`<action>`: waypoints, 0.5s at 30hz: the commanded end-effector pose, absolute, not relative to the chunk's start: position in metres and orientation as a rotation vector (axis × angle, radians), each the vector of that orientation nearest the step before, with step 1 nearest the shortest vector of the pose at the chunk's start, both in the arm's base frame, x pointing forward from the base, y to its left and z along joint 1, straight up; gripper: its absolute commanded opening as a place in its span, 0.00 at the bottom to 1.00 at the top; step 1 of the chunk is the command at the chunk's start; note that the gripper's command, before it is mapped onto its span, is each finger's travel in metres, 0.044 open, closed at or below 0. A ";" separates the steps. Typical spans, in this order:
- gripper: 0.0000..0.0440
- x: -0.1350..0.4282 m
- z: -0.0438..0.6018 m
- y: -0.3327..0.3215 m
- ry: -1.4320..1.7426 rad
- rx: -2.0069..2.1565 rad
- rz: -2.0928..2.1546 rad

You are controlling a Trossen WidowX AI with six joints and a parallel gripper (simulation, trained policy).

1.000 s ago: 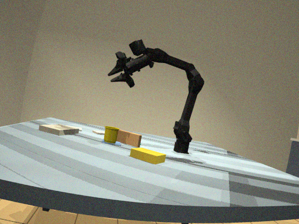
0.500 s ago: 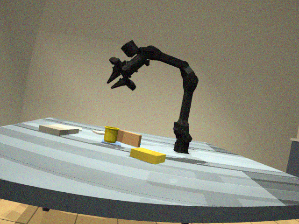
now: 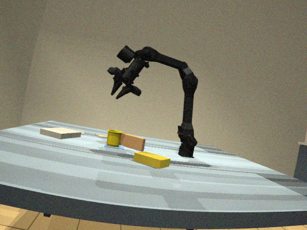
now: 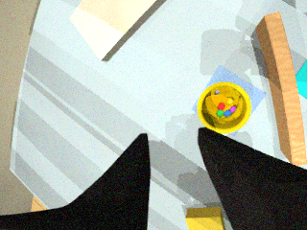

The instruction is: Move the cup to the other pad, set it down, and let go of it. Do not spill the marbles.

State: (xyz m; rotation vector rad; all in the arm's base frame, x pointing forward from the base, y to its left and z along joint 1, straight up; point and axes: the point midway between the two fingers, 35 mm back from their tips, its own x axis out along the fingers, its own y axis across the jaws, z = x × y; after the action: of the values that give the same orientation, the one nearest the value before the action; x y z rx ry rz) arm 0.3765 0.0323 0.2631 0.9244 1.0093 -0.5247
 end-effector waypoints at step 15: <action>0.34 0.363 0.213 0.026 1.226 0.855 -0.720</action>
State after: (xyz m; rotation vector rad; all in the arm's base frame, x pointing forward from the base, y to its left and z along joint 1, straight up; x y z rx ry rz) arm 0.3643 0.0272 0.2209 0.8666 1.1981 -0.6885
